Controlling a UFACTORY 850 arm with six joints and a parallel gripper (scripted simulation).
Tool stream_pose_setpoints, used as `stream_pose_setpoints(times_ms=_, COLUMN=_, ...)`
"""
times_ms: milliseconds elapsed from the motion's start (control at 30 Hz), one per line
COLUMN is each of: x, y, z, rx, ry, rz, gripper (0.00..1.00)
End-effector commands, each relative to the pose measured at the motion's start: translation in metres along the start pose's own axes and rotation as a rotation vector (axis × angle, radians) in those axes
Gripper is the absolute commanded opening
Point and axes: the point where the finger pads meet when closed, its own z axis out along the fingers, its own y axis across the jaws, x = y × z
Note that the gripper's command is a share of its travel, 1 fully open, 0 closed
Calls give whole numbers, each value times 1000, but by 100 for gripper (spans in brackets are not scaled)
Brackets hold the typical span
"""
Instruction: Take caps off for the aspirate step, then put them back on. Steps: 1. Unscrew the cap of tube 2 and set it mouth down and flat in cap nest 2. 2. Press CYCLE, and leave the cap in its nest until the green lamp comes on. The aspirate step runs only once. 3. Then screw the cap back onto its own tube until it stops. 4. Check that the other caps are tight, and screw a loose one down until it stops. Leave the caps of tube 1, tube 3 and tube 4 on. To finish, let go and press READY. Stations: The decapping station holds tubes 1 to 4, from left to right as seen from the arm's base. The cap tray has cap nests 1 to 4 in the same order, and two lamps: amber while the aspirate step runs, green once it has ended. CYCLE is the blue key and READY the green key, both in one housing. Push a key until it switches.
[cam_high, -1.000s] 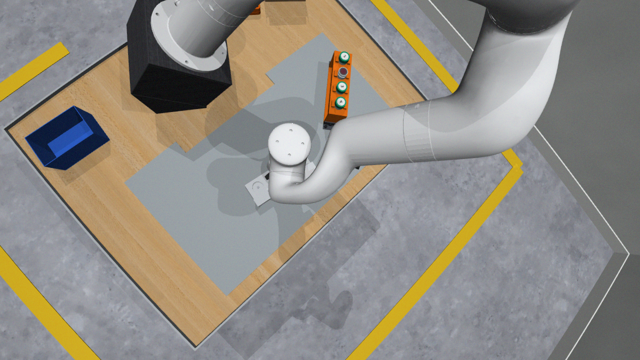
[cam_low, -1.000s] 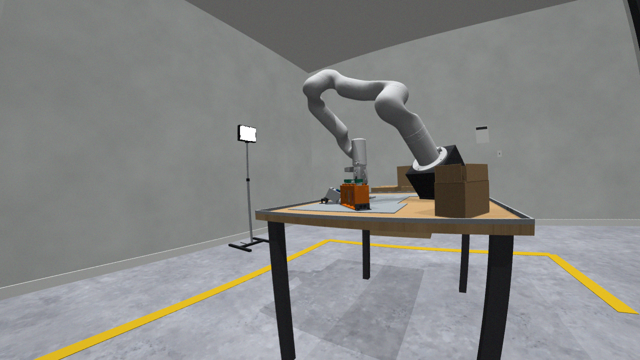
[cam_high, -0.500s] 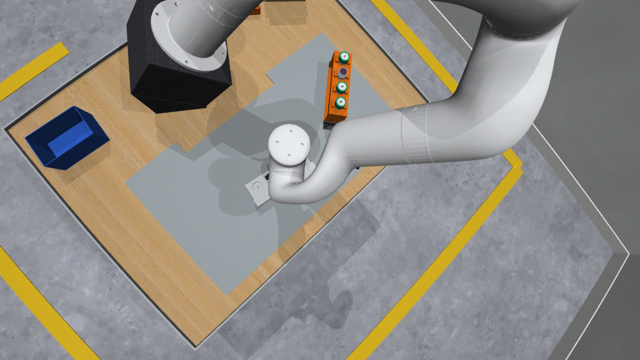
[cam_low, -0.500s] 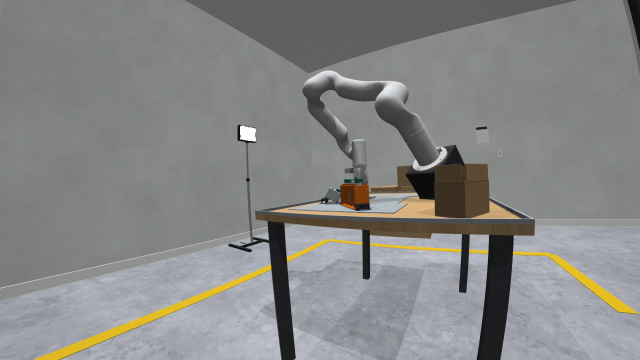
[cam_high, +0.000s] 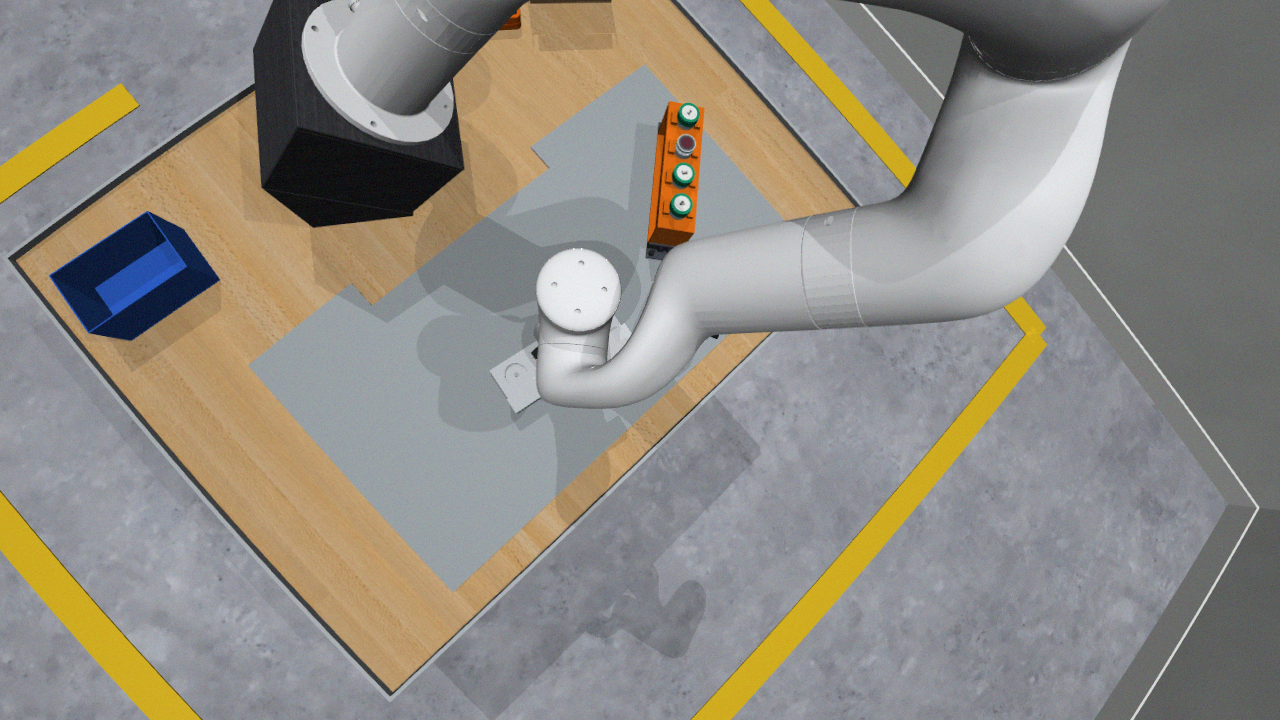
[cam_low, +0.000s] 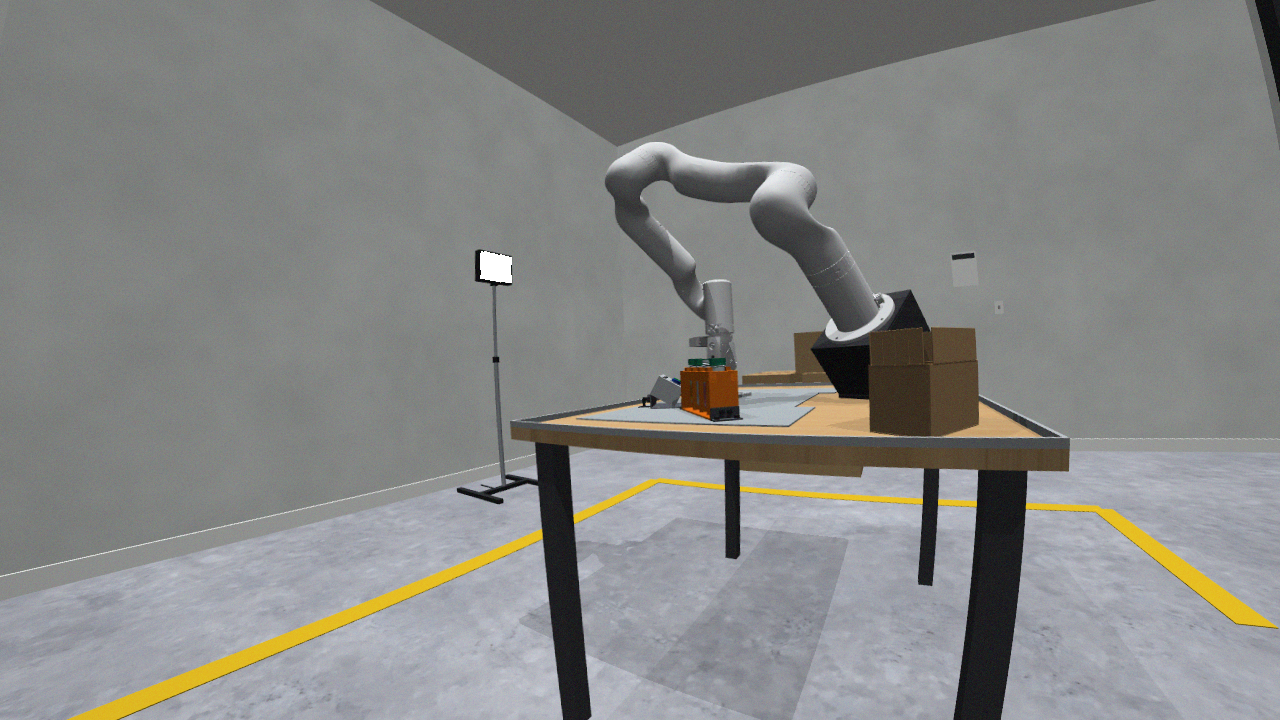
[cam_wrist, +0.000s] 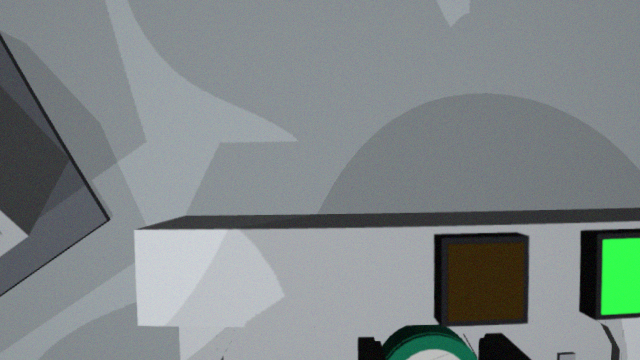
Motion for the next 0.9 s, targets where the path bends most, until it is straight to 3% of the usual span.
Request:
stream_pose_setpoints(times_ms=0, x=0, y=0, z=0, rx=0, ry=1, rz=0, gripper=0)
stream_pose_setpoints(times_ms=167, x=0, y=0, z=0, rx=0, ry=1, rz=0, gripper=0)
stream_pose_setpoints(times_ms=867, x=0, y=0, z=-95, rx=0, ry=1, rz=0, gripper=0)
